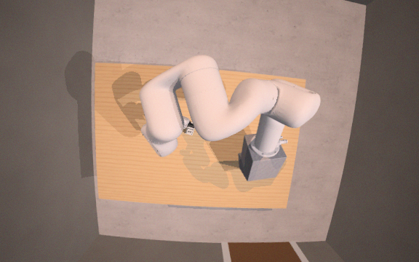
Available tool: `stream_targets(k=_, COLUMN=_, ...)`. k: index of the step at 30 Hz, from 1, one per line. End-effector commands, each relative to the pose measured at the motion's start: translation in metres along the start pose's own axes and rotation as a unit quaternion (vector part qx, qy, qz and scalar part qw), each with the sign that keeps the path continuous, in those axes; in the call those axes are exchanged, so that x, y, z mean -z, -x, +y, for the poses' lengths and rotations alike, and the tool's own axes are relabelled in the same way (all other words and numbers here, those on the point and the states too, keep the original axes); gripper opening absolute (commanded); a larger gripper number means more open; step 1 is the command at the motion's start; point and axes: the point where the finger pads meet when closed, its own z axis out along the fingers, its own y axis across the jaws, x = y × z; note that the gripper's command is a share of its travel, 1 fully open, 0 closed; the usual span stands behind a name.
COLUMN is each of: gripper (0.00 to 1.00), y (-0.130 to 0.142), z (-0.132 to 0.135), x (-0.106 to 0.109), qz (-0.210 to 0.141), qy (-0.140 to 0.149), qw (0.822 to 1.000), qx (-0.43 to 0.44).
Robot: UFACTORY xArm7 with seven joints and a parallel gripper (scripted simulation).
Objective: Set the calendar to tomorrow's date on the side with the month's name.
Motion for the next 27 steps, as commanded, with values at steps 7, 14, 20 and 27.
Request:
stream_targets(k=7, gripper=1.0, y=0.013, z=0.026, x=0.001, qz=0.002, qy=-0.001, qw=0.997, qx=0.083)
stream_targets(k=14, gripper=1.0, y=0.016, z=0.029, x=0.001, qz=0.002, qy=-0.001, qw=0.987, qx=0.158)
stream_targets(k=20, gripper=1.0, y=0.028, z=0.05, x=0.001, qz=0.002, qy=-0.001, qw=0.985, qx=0.17)
stream_targets(k=27, gripper=1.0, y=0.028, z=0.05, x=-0.004, qz=0.002, qy=-0.001, qw=0.985, qx=0.17)
